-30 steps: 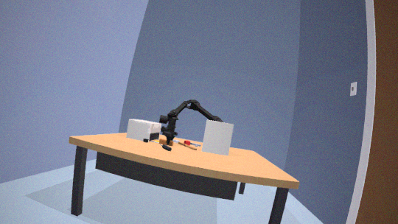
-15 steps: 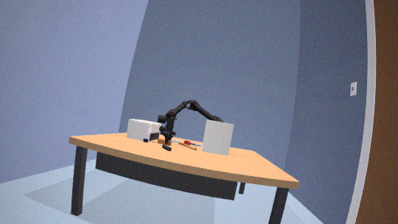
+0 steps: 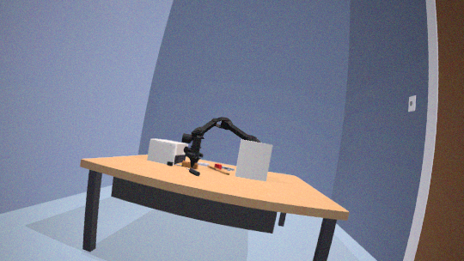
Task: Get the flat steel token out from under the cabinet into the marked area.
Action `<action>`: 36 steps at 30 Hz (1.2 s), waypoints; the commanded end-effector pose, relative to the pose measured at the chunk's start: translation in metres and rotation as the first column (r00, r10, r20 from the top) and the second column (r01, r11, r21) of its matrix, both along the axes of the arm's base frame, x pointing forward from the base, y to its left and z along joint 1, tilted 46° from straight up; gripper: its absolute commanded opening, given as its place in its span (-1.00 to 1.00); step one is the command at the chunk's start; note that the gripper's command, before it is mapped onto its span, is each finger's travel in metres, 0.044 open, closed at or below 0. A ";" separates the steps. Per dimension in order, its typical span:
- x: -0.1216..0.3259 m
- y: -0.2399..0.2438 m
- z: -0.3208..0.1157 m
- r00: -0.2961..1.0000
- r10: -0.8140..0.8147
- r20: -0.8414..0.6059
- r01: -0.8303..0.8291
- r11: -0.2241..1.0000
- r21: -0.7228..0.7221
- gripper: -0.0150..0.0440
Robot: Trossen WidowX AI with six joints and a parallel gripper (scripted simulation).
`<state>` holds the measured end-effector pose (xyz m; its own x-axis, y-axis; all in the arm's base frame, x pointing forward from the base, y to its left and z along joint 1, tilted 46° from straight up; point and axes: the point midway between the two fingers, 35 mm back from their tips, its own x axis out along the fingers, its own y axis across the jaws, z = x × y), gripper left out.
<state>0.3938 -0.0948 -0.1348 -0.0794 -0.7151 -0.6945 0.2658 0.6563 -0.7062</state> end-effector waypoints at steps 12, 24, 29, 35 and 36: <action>0.014 -0.004 0.003 1.000 0.001 0.002 -0.001 1.000 0.002 -0.49; 0.011 -0.015 0.012 1.000 0.001 0.002 -0.001 1.000 0.001 -0.49; 0.009 -0.019 0.017 1.000 0.001 0.001 -0.001 1.000 0.001 -0.49; 0.007 -0.024 0.022 1.000 0.001 0.001 -0.001 1.000 0.001 -0.49; 0.007 -0.024 0.023 1.000 0.001 0.001 -0.001 1.000 0.001 -0.49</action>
